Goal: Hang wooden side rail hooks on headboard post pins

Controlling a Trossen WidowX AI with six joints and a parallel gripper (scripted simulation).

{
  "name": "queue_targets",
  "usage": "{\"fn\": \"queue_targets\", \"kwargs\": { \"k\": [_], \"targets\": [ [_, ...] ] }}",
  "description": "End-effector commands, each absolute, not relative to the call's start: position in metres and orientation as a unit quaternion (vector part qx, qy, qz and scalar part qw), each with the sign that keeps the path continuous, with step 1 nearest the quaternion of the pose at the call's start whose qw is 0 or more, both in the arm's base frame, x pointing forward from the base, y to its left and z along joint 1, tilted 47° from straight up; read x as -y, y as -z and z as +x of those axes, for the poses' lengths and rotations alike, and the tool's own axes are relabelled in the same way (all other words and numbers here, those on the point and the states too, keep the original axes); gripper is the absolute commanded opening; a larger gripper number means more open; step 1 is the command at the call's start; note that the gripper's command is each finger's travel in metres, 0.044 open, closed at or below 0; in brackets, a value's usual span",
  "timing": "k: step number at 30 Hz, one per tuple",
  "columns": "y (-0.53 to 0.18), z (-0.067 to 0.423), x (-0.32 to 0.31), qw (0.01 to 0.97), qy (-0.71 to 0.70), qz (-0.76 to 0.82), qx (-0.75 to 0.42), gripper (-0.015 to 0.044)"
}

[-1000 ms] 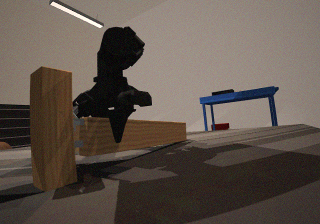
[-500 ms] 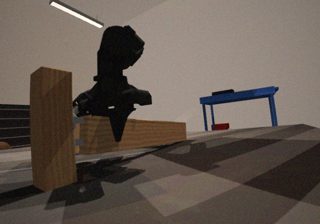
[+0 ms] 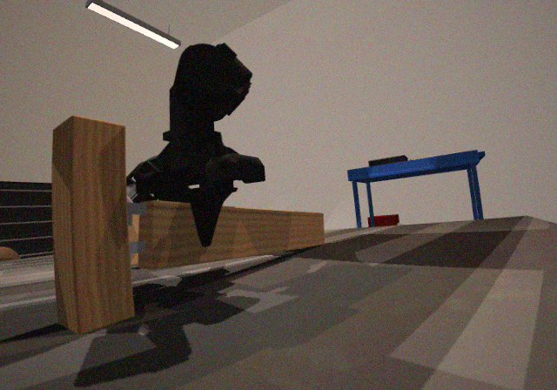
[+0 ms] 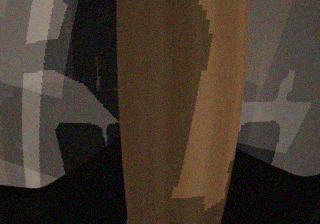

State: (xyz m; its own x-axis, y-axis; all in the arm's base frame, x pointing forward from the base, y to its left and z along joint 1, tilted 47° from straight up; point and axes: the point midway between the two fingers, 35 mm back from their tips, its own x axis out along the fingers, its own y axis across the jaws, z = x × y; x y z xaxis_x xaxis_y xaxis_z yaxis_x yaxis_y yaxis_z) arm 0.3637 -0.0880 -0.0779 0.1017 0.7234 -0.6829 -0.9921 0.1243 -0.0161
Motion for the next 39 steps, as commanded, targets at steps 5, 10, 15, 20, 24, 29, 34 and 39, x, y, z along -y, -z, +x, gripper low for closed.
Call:
{"fn": "queue_targets", "kwargs": {
  "k": [5,10,15,20,24,29,34,39],
  "targets": [
    [0.0773,0.3655,0.0955,0.706,-0.606,-0.249,-0.271,0.0000],
    [0.0781,0.3657,0.0955,0.706,-0.606,-0.249,-0.271,0.0000],
    [0.0785,0.3652,0.0958,0.706,-0.606,-0.249,-0.271,0.0000],
    [0.0789,0.3646,0.0961,0.706,-0.606,-0.249,-0.271,0.0000],
    [0.0793,0.3642,0.0963,0.706,-0.606,-0.249,-0.271,0.0000],
    [0.0800,0.3636,0.0963,0.706,-0.606,-0.249,-0.271,0.0000],
    [0.0806,0.3633,0.0963,0.706,-0.606,-0.249,-0.271,0.0000],
    [0.0807,0.3636,0.0968,0.706,-0.606,-0.249,-0.271,0.0000]
  ]
}}
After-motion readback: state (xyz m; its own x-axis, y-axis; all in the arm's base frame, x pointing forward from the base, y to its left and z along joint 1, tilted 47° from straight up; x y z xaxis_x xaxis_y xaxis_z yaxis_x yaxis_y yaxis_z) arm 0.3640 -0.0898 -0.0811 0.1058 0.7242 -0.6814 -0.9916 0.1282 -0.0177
